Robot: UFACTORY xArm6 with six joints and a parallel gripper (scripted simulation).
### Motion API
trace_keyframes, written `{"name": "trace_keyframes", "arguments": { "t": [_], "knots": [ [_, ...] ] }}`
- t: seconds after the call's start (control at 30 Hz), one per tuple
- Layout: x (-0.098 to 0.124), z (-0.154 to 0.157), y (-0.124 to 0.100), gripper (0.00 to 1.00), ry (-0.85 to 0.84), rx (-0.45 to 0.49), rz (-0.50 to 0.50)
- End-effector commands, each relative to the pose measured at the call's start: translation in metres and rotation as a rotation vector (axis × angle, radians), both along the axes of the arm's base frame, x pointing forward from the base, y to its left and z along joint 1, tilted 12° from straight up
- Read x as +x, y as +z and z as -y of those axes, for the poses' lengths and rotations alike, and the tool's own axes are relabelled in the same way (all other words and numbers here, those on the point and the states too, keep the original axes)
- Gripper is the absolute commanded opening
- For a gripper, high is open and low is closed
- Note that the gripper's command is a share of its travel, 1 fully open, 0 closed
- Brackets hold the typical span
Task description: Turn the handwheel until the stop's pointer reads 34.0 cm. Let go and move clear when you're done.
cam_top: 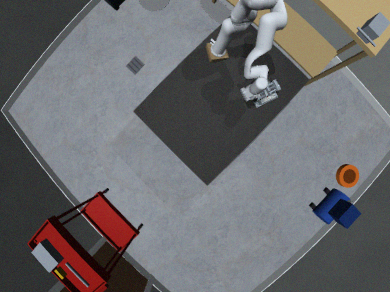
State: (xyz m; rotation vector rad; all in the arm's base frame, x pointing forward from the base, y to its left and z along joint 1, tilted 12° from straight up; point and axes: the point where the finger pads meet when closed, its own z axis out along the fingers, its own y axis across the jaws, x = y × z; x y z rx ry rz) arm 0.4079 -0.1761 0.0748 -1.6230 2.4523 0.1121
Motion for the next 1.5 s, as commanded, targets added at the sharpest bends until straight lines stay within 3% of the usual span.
{"name": "trace_keyframes", "arguments": {
  "t": [0.0, 0.7, 1.2, 1.47],
  "knots": [
    [0.004, 0.004, 0.01, 0.06, 0.0, -0.001, 0.003],
    [0.034, 0.018, 0.017, 0.06, 0.0, -0.001, 0.003],
    [0.051, 0.02, -0.004, 0.06, 0.0, -0.001, 0.003],
    [0.049, 0.015, -0.024, 0.06, 0.0, -0.001, 0.003]
  ]
}}
